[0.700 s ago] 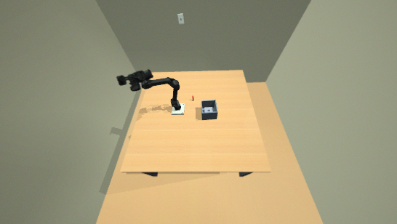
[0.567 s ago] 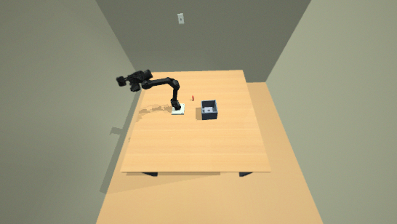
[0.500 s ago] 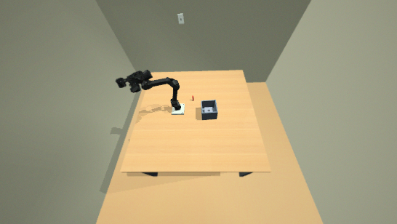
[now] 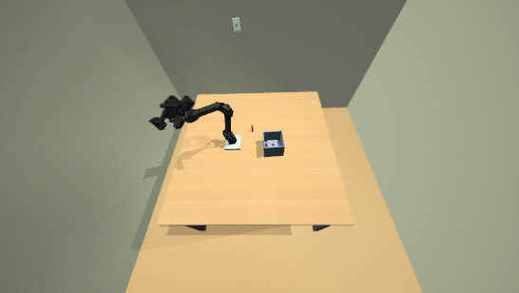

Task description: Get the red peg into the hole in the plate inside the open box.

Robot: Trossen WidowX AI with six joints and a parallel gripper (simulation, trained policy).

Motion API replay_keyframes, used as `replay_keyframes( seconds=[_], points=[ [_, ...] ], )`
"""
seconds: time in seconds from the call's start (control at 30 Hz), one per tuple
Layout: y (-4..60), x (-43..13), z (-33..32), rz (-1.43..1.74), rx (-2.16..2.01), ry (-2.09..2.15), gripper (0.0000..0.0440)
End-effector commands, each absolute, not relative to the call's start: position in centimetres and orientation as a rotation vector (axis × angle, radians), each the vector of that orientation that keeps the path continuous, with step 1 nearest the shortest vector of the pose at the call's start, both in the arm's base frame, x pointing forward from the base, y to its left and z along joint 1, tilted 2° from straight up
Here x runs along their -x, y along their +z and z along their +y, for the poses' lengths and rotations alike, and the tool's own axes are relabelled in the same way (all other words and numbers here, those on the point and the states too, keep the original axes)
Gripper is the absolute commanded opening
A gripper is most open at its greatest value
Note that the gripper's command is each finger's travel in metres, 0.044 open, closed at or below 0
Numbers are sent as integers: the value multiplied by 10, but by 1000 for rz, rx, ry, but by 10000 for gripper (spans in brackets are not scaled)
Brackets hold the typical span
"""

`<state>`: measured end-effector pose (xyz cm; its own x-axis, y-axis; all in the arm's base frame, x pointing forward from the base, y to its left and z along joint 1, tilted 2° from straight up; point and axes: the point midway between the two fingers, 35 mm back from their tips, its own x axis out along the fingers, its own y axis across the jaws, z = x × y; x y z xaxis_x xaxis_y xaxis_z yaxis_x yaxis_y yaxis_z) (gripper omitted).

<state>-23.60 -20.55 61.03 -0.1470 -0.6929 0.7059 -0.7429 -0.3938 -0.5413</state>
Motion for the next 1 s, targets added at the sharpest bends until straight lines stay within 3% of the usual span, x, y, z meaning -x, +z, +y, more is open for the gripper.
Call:
replay_keyframes(
  seconds=[0.0, 0.97],
  points=[
    [610, 237, -220, -1655, -2065, 1769, 440],
    [593, 178, -324, -1061, -2246, 3048, 440]
  ],
)
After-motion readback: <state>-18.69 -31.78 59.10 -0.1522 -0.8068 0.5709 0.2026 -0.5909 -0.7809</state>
